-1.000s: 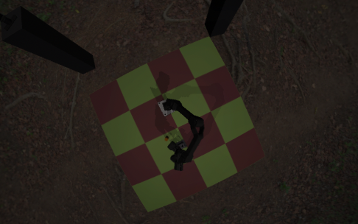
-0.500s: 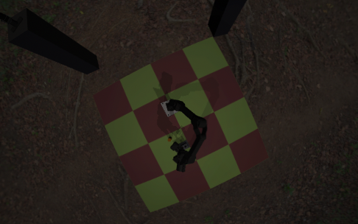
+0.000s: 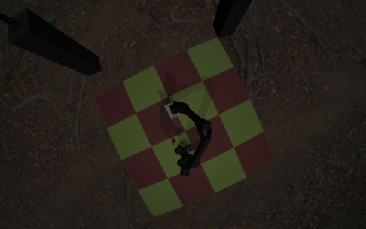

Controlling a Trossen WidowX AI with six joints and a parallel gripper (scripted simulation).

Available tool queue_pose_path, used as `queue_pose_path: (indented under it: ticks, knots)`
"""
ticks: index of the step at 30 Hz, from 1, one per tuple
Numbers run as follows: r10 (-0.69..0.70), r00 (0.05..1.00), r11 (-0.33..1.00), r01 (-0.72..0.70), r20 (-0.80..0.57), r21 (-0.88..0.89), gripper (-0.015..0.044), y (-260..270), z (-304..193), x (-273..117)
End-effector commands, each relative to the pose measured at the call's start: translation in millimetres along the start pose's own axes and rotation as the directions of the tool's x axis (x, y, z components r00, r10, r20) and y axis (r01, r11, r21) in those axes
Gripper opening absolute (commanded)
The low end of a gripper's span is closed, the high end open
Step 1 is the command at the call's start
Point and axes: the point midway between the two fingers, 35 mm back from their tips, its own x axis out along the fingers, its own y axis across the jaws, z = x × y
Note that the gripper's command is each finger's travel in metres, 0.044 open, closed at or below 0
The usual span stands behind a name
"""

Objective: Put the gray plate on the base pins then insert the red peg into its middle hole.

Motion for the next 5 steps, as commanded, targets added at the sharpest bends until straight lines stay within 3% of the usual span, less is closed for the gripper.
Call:
queue_pose_path:
  ticks: [1, 5]
  knots:
    - [-0.003, 1.0, 1.0, 0.003, 0.004, -0.005, 0.015, 0.1, 0.0, -3.1]
    - [-0.003, 1.0, 1.0, 0.003, 0.004, -0.005, 0.015, 0.1, -0.5, -6.0]
